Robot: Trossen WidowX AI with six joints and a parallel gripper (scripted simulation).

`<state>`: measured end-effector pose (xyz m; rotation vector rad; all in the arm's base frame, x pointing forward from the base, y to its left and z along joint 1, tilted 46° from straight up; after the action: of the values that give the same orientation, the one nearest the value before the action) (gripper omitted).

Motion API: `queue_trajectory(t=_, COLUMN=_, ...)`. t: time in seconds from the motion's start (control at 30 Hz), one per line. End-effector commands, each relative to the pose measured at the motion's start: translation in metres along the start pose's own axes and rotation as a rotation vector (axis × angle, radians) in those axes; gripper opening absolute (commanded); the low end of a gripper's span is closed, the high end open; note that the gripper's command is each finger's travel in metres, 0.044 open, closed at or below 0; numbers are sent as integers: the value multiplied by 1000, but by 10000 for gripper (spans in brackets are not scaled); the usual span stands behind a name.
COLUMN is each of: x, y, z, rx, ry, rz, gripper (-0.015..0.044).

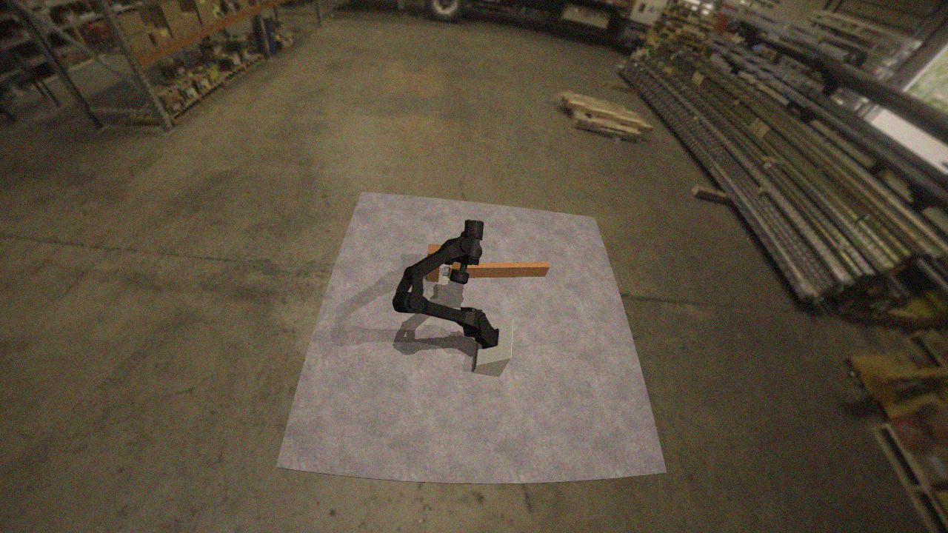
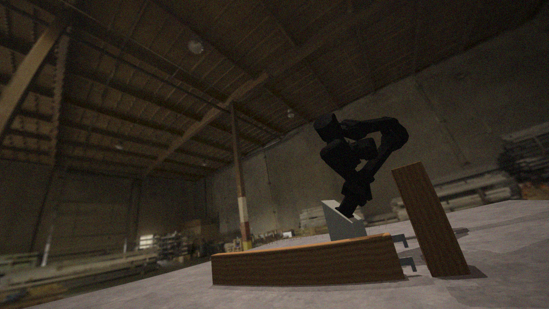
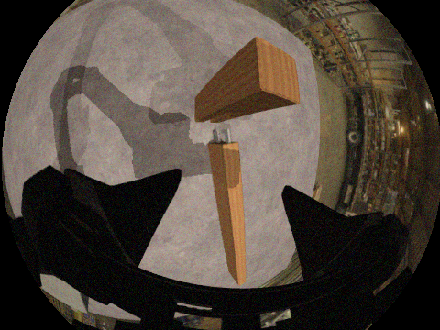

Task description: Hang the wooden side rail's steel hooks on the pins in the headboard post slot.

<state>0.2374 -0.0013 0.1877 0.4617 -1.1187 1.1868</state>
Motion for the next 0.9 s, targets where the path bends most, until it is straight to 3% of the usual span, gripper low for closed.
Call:
queue_trajectory(t=0.0, x=-1, y=-3, z=-2, rx=23, ry=18, rz=-241, gripper=440)
queue_trajectory(t=0.87, x=5, y=-21, z=-8, rx=57, ry=218, rz=-1882, gripper=440)
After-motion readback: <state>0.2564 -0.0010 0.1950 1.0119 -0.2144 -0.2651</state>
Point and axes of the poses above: the point midway between the two fingers, 35 mm back from their tips, its own z axis back along the fingers, its own y axis across the jaws, x = y × z, the point moved 7 cm from there along z, back along the fingers, and after that the axes turned 1 degree about -z, right-handed, at the moved point
